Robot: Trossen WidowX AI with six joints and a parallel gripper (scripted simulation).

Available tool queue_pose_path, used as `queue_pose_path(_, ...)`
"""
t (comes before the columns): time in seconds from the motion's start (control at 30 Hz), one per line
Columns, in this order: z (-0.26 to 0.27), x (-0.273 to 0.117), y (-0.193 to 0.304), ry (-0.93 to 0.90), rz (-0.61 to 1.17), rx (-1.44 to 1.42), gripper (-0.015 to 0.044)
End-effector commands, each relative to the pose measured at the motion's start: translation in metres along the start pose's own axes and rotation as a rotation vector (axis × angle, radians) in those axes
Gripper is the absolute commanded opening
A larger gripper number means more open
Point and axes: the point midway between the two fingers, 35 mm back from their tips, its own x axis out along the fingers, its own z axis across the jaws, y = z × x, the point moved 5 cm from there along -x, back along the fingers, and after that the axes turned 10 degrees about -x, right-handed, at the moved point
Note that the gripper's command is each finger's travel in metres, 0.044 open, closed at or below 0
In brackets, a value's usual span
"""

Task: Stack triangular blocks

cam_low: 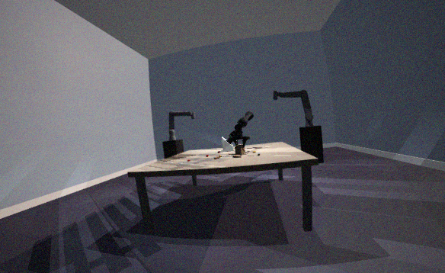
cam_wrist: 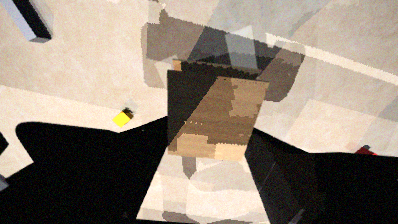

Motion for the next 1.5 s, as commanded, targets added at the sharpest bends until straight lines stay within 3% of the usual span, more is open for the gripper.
queue_pose_path(0.0, 0.0, 0.0033, -0.001, -0.003, 0.002, 0.005, 0.0)
queue_pose_path(1.47, -0.0002, 0.0129, -0.0049, -0.003, 0.002, 0.007, 0.0)
